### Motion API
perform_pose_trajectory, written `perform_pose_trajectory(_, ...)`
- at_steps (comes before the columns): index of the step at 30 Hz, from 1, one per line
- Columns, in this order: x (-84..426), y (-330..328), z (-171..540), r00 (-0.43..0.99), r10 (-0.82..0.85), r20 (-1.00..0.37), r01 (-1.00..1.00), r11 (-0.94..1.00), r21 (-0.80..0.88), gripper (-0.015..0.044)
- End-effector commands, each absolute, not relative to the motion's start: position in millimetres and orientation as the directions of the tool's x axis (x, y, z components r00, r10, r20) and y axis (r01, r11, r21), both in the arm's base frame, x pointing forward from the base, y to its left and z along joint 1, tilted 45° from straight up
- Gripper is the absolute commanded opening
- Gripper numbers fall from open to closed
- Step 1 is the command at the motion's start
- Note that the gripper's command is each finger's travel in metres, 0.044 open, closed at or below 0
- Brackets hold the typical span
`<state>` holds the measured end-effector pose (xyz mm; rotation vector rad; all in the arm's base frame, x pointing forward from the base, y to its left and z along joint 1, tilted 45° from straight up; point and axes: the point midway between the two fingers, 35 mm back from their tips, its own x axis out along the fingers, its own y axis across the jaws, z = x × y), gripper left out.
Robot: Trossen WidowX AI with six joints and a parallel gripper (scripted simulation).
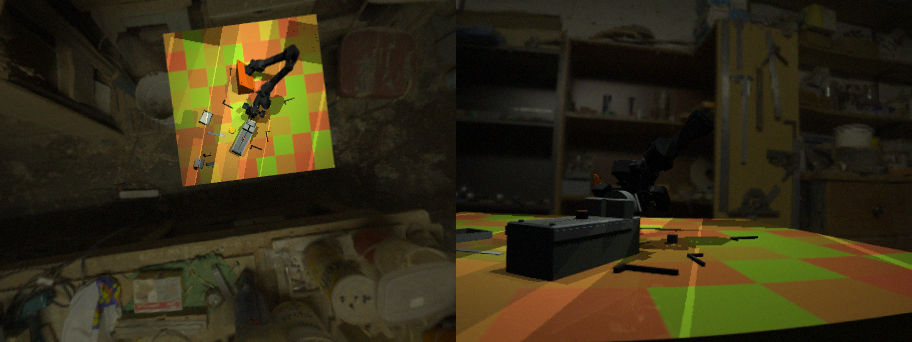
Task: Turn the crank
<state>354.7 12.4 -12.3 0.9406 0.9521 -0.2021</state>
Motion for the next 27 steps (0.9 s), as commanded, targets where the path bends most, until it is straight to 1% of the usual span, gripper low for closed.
perform_pose_trajectory(1, 355, 12, -12, 0.595, 0.237, -0.768, 0.529, 0.604, 0.596, 0.0131)
perform_pose_trajectory(13, 355, 12, -12, 0.595, 0.237, -0.768, 0.529, 0.604, 0.596, 0.044)
perform_pose_trajectory(27, 358, -30, 28, 0.593, 0.235, -0.77, 0.531, 0.606, 0.593, 0.044)
